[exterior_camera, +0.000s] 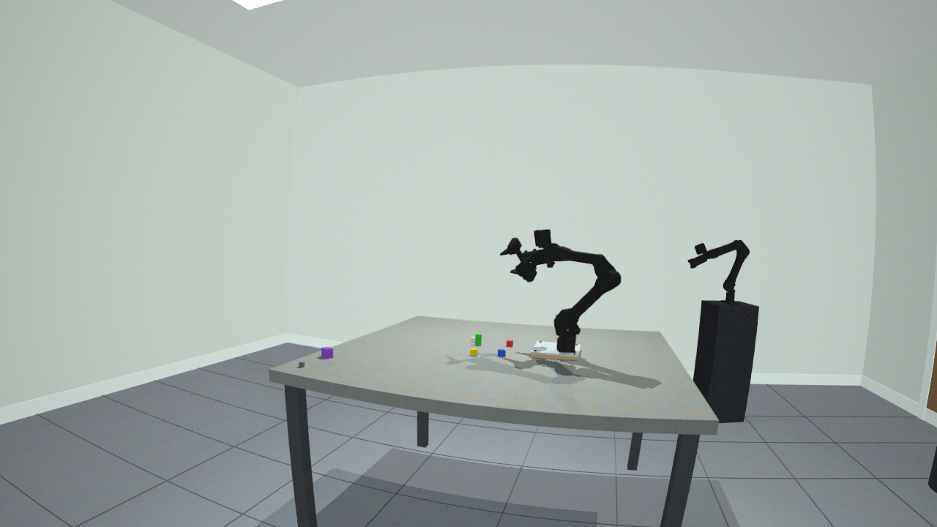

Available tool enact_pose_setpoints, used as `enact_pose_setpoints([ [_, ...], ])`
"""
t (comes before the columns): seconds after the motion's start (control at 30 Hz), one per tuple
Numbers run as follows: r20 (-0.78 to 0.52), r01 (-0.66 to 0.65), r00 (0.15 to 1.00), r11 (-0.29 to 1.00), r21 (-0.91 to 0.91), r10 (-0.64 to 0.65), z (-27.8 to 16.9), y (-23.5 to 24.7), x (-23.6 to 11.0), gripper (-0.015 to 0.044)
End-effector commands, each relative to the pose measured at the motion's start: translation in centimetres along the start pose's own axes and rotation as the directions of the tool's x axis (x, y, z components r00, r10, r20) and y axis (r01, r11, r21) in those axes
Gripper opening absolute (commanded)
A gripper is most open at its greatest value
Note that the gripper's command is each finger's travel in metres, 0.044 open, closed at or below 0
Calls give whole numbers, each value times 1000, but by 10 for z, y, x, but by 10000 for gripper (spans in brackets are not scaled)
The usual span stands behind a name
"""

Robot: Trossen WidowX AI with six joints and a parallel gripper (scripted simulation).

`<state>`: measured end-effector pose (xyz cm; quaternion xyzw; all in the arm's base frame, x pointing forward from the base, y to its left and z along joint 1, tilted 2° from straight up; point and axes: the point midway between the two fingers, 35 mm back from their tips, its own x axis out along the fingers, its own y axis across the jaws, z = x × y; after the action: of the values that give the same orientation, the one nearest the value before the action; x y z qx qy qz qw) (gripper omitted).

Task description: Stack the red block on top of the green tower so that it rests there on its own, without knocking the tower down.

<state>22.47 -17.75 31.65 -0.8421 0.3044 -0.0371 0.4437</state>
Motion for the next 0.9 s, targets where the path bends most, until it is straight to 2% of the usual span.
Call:
enact_pose_setpoints([
  [0.0, 89, -124, 990, 968, 218, 107, 16, 19, 16, 440],
  [0.23, 248, -368, 928, 781, 504, 278, 50, 53, 36, 440],
  [0.5, 404, -590, 792, 404, 699, 458, 86, 90, 46, 440],
  [0.7, 499, -645, 650, 69, 761, 574, 112, 117, 45, 440],
  [0.87, 559, -598, 510, -198, 777, 654, 131, 136, 40, 440],
])
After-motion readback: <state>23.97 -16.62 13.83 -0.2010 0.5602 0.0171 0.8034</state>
